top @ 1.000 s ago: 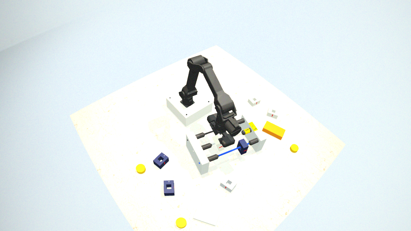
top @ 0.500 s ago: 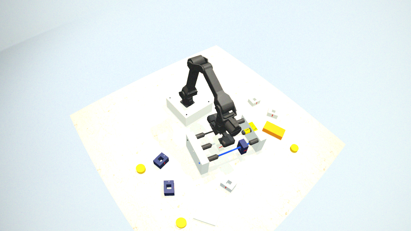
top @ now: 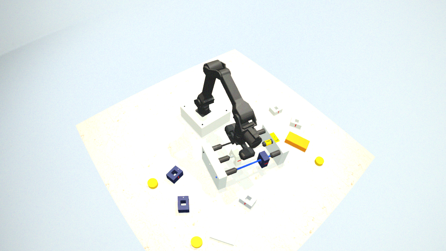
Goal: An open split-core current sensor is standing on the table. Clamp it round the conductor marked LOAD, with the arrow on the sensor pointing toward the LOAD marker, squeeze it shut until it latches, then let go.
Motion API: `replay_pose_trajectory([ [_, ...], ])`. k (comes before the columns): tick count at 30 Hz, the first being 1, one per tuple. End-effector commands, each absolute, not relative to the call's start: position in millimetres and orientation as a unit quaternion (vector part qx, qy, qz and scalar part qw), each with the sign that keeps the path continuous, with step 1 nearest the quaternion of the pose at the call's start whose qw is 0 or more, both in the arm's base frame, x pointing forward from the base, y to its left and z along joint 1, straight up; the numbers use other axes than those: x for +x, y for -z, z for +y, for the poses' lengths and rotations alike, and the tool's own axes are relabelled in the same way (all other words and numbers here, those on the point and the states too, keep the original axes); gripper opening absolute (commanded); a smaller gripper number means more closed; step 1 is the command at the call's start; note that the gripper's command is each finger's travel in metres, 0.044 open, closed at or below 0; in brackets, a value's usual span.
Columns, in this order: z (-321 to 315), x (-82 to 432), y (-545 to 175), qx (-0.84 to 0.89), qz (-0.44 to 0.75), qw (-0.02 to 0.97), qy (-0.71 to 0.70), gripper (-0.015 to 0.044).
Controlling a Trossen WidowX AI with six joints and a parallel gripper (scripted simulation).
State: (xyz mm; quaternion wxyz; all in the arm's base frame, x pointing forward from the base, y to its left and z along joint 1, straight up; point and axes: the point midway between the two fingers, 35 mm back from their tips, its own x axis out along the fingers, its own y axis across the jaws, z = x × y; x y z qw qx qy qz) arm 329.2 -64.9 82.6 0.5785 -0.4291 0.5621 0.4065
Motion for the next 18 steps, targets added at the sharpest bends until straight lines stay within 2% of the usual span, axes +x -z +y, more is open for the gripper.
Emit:
replay_pose_trajectory([
  [1, -68, 329, -58, -0.423, 0.567, 0.573, -0.413, 0.044],
  [18, -69, 329, -30, -0.421, 0.57, 0.57, -0.416, 0.044],
])
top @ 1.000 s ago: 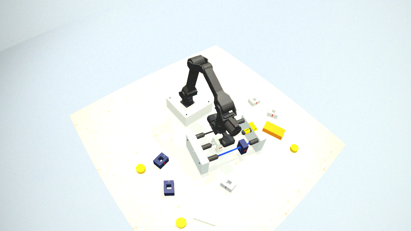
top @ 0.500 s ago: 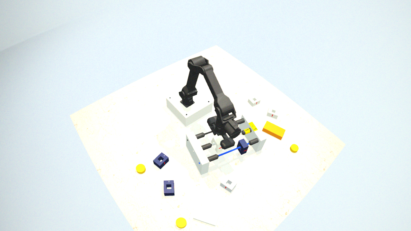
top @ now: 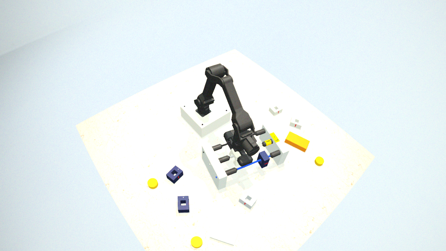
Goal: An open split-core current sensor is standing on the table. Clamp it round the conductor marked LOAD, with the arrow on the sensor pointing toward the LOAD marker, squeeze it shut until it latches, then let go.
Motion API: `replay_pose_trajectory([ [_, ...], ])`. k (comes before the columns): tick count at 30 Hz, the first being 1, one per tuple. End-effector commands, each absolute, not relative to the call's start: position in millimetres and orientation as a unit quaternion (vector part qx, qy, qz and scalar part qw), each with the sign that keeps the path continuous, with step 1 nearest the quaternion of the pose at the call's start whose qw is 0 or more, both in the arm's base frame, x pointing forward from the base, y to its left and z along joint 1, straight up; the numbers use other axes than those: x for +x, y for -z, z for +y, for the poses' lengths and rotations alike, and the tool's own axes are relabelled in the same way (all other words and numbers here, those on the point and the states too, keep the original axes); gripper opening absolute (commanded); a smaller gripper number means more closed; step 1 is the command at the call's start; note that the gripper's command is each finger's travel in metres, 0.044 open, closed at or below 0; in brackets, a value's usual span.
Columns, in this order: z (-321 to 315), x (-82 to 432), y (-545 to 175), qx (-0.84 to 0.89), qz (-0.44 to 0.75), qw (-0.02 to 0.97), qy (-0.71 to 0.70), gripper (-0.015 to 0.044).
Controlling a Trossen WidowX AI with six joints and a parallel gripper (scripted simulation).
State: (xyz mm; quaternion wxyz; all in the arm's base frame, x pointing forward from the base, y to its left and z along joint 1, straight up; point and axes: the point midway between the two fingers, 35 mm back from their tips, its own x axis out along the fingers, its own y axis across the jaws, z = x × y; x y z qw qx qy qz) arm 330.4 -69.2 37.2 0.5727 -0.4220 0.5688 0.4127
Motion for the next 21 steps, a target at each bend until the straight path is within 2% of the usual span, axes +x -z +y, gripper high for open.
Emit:
replay_pose_trajectory([
  [1, -69, 329, -29, -0.421, 0.57, 0.57, -0.416, 0.044],
  [11, -69, 328, -15, -0.421, 0.57, 0.57, -0.416, 0.044],
  [21, -69, 330, -20, -0.421, 0.57, 0.572, -0.414, 0.0373],
])
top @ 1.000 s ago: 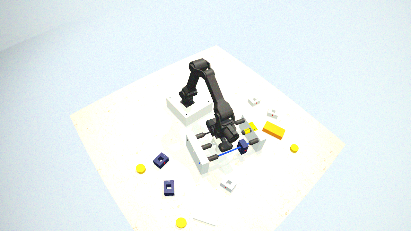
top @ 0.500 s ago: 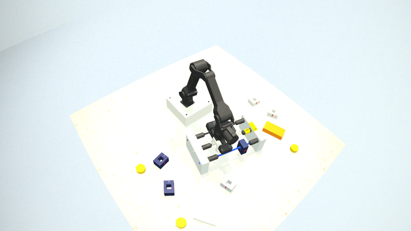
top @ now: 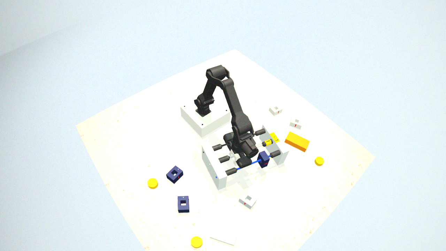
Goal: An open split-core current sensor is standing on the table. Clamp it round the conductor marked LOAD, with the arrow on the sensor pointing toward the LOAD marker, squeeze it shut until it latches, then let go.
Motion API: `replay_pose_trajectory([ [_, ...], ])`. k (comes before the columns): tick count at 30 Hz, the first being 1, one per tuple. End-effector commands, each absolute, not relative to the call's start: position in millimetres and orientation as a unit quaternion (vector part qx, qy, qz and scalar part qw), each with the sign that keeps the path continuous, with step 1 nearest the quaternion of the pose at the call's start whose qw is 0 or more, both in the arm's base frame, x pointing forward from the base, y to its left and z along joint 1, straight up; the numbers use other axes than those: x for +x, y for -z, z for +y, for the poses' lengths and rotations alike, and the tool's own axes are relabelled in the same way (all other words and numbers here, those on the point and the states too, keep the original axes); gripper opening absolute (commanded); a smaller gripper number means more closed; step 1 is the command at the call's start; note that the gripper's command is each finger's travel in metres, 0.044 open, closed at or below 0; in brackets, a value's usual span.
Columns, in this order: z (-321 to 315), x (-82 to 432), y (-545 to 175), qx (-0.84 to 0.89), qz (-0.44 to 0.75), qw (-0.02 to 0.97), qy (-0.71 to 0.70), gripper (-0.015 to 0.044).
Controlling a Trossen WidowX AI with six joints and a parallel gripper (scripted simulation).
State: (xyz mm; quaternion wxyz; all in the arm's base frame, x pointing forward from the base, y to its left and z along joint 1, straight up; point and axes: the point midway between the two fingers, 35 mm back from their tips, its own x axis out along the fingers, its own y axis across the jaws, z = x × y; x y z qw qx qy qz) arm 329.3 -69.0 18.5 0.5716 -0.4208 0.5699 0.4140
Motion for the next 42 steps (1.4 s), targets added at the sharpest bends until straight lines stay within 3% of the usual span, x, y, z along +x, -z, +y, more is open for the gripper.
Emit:
replay_pose_trajectory([
  [1, -69.1, 329.6, -19.5, -0.421, 0.57, 0.572, -0.414, 0.0367],
  [13, -69.1, 329.6, -19.5, -0.421, 0.57, 0.572, -0.414, 0.0287],
  [24, -69.1, 329.6, -19.5, -0.421, 0.57, 0.572, -0.414, 0.0],
  [42, -69.1, 329.6, -19.5, -0.421, 0.57, 0.572, -0.414, 0.0],
])
